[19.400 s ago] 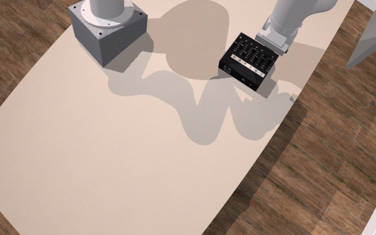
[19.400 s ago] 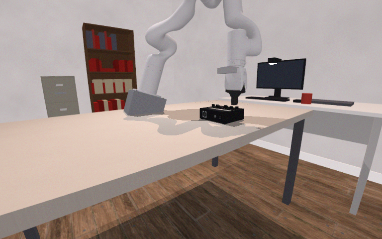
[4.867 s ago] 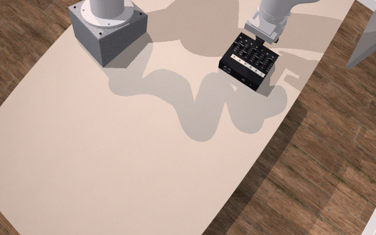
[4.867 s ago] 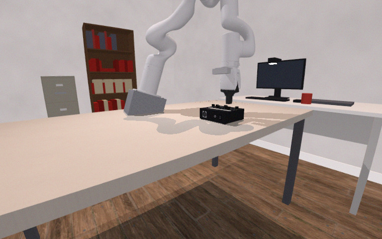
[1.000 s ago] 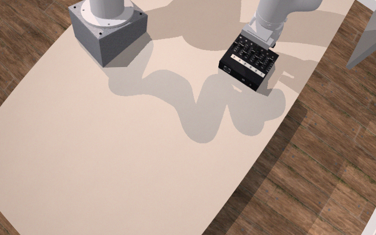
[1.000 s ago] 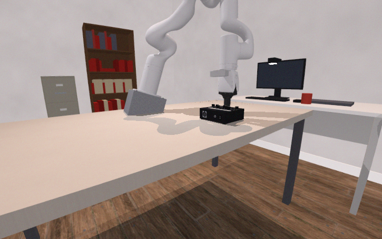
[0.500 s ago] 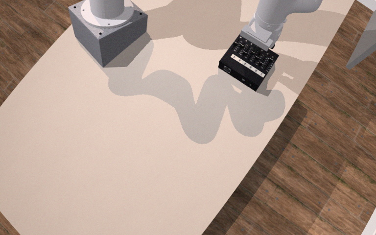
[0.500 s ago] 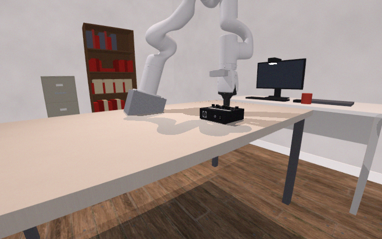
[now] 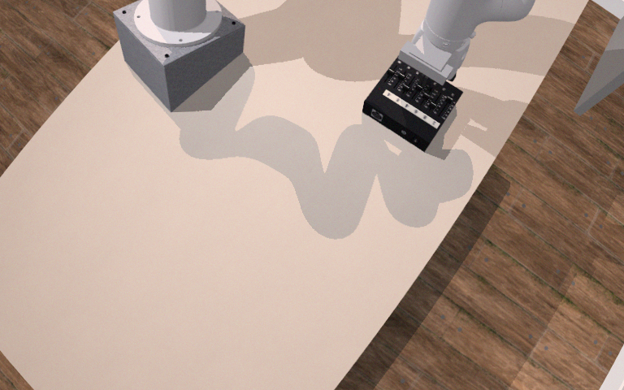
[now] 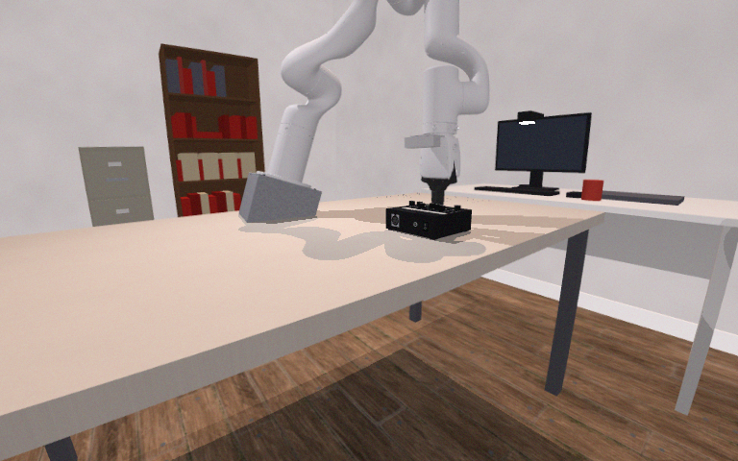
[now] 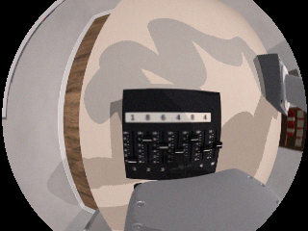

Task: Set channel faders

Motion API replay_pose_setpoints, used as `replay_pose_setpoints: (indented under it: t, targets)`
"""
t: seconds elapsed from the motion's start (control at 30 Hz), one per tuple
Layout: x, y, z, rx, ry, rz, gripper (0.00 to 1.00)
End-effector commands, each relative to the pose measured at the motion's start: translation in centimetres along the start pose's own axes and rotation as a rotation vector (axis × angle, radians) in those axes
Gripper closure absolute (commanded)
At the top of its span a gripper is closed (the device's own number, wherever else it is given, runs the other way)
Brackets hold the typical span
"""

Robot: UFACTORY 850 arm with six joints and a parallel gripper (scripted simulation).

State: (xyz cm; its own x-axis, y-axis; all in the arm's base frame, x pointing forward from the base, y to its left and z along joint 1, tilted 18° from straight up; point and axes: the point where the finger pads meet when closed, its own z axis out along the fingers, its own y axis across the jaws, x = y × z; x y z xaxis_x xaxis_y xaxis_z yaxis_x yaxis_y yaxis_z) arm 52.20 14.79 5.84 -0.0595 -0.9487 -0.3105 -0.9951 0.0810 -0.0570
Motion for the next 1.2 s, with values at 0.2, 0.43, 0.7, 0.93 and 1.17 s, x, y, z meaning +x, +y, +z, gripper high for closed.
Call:
replay_pose_setpoints:
  t: [0.2, 0.43, 0.7, 0.93, 1.17]
  targets:
    - [-0.1, -0.1, -0.1, 0.002, 0.000, 0.000, 1.00]
    - [-0.4, -0.1, -0.1, 0.002, 0.000, 0.000, 1.00]
    - [-0.6, -0.1, -0.1, 0.002, 0.000, 0.000, 1.00]
    - [-0.6, -0.1, -0.5, 0.002, 0.000, 0.000, 1.00]
    - [-0.6, -0.1, -1.7, 0.002, 0.000, 0.000, 1.00]
